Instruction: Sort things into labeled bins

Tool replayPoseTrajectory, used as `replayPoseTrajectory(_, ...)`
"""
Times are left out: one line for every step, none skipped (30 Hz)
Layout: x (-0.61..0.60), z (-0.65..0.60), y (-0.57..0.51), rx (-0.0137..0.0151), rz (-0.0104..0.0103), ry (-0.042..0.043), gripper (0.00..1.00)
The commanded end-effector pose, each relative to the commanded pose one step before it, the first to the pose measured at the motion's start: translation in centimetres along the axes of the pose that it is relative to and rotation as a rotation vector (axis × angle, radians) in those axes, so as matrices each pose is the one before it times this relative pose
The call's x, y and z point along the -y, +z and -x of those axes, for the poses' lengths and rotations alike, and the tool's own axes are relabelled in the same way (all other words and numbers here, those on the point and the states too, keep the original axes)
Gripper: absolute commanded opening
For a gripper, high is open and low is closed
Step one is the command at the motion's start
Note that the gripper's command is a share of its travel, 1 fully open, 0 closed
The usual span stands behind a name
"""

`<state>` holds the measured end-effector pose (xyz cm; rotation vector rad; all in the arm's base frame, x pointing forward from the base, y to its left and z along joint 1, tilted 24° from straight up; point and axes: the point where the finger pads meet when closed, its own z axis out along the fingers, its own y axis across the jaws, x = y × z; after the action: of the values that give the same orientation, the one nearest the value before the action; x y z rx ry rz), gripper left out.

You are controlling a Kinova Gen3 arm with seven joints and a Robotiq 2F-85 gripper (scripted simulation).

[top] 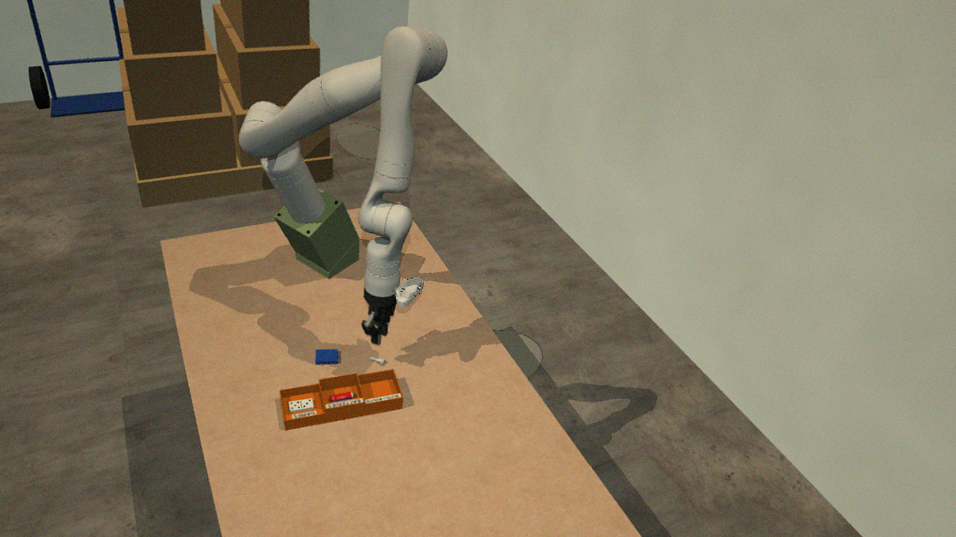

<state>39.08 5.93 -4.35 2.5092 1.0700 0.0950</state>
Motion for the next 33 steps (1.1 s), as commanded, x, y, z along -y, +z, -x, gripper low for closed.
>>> replayPoseTrajectory(-0.075, -0.016, -0.041, -0.00131, -0.00034, 0.00179, 0.30)
replayPoseTrajectory(0.000, 0.000, 0.000, 0.00000, 0.00000, 0.00000, 0.30)
replayPoseTrajectory(-0.017, 0.009, 0.001, -0.00001, 0.00000, 0.00000, 0.30)
replayPoseTrajectory(-0.015, 0.007, 0.000, 0.00000, 0.00000, 0.00000, 0.30)
replayPoseTrajectory(-0.014, 0.007, 0.000, 0.00000, 0.00000, 0.00000, 0.30)
replayPoseTrajectory(-0.013, 0.006, 0.000, 0.00000, 0.00000, 0.00000, 0.30)
replayPoseTrajectory(-0.011, 0.005, 0.000, 0.00000, 0.00000, 0.00000, 0.30)
replayPoseTrajectory(-0.010, 0.005, 0.000, 0.00000, 0.00000, 0.00000, 0.30)
replayPoseTrajectory(-0.009, 0.004, 0.000, 0.00000, 0.00000, 0.00000, 0.30)
replayPoseTrajectory(-0.008, 0.004, 0.000, 0.00000, 0.00000, 0.00000, 0.30)
replayPoseTrajectory(-0.006, 0.003, 0.000, 0.00000, 0.00000, 0.00000, 0.30)
replayPoseTrajectory(-0.005, 0.003, 0.000, 0.00000, 0.00000, 0.00000, 0.30)
replayPoseTrajectory(-0.005, 0.002, 0.000, 0.00000, 0.00000, 0.00000, 0.30)
replayPoseTrajectory(-0.004, 0.002, 0.000, 0.00000, 0.00000, 0.00000, 0.30)
replayPoseTrajectory(-0.003, 0.002, 0.000, 0.00000, 0.00000, 0.00000, 0.30)
replayPoseTrajectory(-0.003, 0.001, 0.000, 0.00000, 0.00000, 0.00000, 0.30)
replayPoseTrajectory(-0.002, 0.001, 0.000, 0.00000, 0.00000, 0.00000, 0.30)
replayPoseTrajectory(0.000, 0.000, 0.000, 0.00000, 0.00000, 0.00000, 0.30)
replayPoseTrajectory(0.000, 0.000, 0.000, 0.00000, 0.00000, 0.00000, 0.30)
replayPoseTrajectory(0.006, -0.003, 0.000, 0.00001, 0.00007, -0.00024, 0.30)
replayPoseTrajectory(-0.001, 0.001, 0.000, 0.00000, 0.00000, 0.00004, 0.30)
replayPoseTrajectory(0.000, 0.000, 0.000, 0.00000, 0.00001, 0.00000, 0.30)
replayPoseTrajectory(0.000, 0.000, 0.000, 0.00000, 0.00000, 0.00000, 0.30)
replayPoseTrajectory(-0.009, 0.004, 0.001, -0.00001, -0.00007, 0.00019, 0.30)
replayPoseTrajectory(-0.001, 0.000, 0.000, 0.00000, 0.00000, 0.00000, 0.30)
replayPoseTrajectory(0.007, -0.003, -0.001, 0.00000, 0.00004, -0.00021, 0.30)
replayPoseTrajectory(-0.002, 0.001, 0.000, 0.00000, 0.00000, 0.00002, 0.30)
replayPoseTrajectory(0.000, 0.000, 0.000, 0.00000, 0.00001, 0.00001, 0.30)
replayPoseTrajectory(0.000, 0.000, 0.000, 0.00000, 0.00000, 0.00000, 0.30)
replayPoseTrajectory(0.000, 0.000, 0.000, 0.00000, 0.00000, 0.00000, 0.30)
replayPoseTrajectory(0.000, 0.000, 0.000, 0.00000, 0.00000, 0.00000, 0.30)
replayPoseTrajectory(-0.010, 0.000, 0.398, 0.00002, -0.00005, 0.00018, 0.30)
replayPoseTrajectory(0.001, 0.000, 0.396, 0.00002, 0.00000, 0.00000, 0.30)
